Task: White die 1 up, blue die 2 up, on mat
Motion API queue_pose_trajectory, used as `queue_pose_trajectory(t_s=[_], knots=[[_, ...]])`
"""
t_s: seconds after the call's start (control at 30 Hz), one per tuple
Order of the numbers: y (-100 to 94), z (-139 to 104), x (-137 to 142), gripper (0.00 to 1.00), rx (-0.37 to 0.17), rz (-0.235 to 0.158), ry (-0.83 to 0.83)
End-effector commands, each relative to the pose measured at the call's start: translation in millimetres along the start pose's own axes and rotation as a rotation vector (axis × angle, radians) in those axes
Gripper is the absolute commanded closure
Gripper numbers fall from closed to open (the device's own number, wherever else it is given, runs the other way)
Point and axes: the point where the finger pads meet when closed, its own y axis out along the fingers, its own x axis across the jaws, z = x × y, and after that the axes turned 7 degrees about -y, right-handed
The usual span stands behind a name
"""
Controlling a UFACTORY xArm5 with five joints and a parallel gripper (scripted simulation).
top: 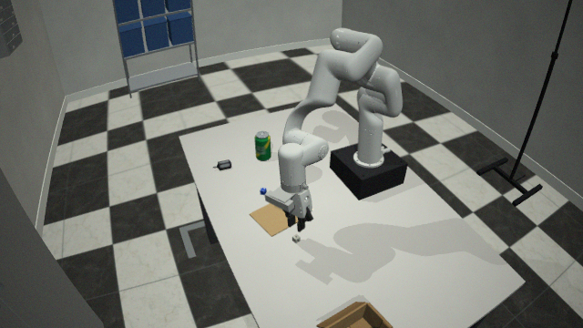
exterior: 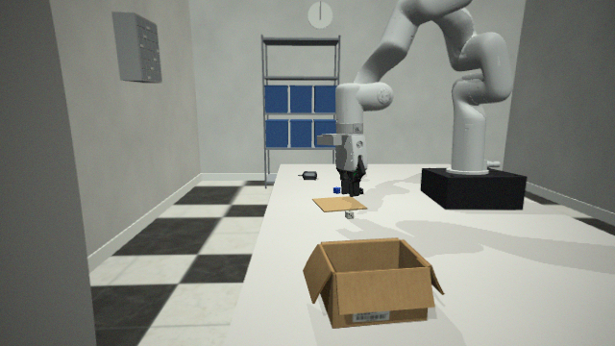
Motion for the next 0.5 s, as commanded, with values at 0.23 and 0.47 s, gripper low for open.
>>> queue_pose_trajectory(t_s=[0.23, 0.47], knots=[[16.2, 1, 1, 0.64, 0.004, 0.000, 0.000], [24.1, 1, 2, 0.64, 0.004, 0.000, 0.000]])
